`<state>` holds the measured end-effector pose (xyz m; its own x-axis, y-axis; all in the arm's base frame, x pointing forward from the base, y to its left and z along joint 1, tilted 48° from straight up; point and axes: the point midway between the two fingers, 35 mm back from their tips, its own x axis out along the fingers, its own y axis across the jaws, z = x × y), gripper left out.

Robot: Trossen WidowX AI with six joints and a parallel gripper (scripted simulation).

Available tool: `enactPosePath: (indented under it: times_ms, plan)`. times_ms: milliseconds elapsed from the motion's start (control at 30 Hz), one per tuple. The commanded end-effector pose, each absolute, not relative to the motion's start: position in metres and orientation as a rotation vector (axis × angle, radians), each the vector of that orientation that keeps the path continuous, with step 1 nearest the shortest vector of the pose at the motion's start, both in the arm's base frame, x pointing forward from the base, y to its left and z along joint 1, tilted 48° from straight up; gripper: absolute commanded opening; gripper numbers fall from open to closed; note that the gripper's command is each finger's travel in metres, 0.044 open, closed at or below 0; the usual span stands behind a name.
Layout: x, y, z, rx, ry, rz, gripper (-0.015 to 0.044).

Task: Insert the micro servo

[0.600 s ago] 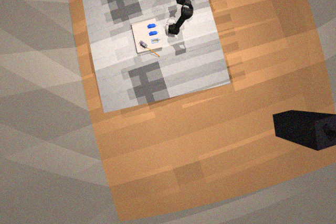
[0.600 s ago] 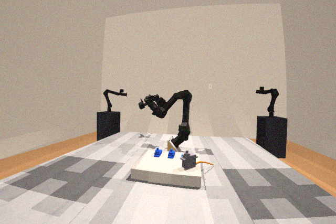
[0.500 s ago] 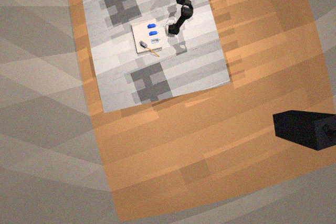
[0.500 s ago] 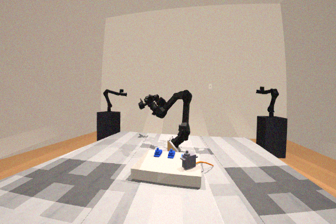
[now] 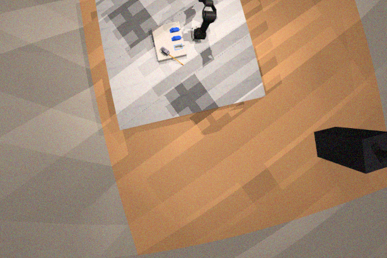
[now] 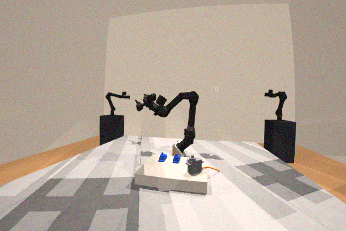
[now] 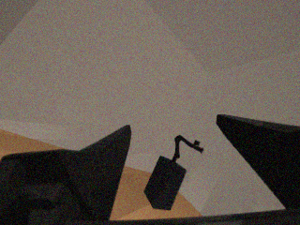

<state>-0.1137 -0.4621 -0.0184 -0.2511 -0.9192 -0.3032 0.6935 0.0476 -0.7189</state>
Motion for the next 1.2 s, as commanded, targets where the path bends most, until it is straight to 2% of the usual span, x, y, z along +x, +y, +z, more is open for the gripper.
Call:
enactPosePath:
  times_ms: [0,167,433,600,1167]
  plan:
    - [-0.069,-0.477,-0.016,-0.268,0.893,-1.459,0.0440]
    - [-0.023,-0.483,-0.016,-0.227,0.866,-1.340,0.0440]
    - [0.016,-0.483,-0.015,-0.179,0.844,-1.257,0.0440]
    - [0.063,-0.478,-0.015,-0.080,0.811,-1.143,0.0440]
    - [0.229,-0.400,0.002,0.319,0.819,-0.700,0.0440]
